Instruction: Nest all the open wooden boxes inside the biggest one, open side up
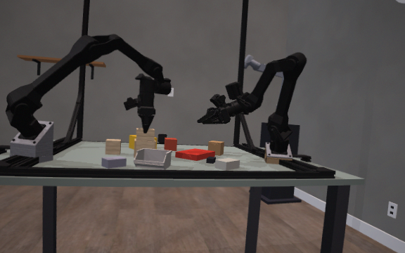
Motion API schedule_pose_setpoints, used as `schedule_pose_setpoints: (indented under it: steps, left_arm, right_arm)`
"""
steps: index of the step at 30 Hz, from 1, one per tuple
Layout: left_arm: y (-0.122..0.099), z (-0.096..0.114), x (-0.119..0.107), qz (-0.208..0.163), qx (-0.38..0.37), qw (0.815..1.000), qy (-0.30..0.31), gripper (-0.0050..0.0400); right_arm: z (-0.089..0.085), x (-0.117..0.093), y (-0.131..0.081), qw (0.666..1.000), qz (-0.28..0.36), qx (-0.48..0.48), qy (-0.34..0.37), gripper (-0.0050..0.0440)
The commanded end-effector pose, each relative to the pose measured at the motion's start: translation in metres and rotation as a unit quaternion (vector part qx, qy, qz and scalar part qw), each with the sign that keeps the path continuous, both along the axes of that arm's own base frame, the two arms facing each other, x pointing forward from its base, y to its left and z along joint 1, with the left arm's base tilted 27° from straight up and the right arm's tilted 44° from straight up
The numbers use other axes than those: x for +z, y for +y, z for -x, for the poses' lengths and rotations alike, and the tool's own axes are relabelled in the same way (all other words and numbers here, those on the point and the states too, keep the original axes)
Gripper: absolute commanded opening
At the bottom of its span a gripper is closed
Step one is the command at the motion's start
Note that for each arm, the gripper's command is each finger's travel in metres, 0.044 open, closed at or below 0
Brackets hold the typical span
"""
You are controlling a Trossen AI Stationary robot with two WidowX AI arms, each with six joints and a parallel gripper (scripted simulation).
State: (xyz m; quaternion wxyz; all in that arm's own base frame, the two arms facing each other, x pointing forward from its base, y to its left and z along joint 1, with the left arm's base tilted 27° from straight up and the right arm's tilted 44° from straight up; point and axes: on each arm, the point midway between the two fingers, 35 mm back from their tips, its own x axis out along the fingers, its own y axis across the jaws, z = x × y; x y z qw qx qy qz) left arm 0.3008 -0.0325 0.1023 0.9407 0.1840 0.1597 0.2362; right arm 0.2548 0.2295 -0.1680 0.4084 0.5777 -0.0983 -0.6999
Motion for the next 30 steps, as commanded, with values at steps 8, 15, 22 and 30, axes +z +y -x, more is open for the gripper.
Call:
schedule_pose_setpoints:
  steps: [8, 15, 22, 30]
  left_arm:
    - [0.0007, 0.0009, -0.0007, -0.002, 0.001, 1.0, 0.001, 0.04]
    - [0.0007, 0.0009, -0.0007, -0.002, 0.001, 1.0, 0.001, 0.04]
    - [0.0007, 0.0009, -0.0007, -0.002, 0.001, 1.0, 0.001, 0.04]
    - [0.0007, 0.0009, -0.0007, -0.002, 0.001, 1.0, 0.001, 0.04]
  right_arm:
    - [-0.0006, -0.0032, -0.0061, 1.0, 0.003, 0.002, 0.002, 0.0]
    - [-0.0001, -0.0054, -0.0076, 1.0, 0.003, 0.002, 0.002, 0.0]
    - [0.0005, -0.0073, -0.0086, 1.0, 0.003, 0.002, 0.002, 0.0]
    - [0.0006, -0.0091, -0.0096, 1.0, 0.003, 0.002, 0.002, 0.0]
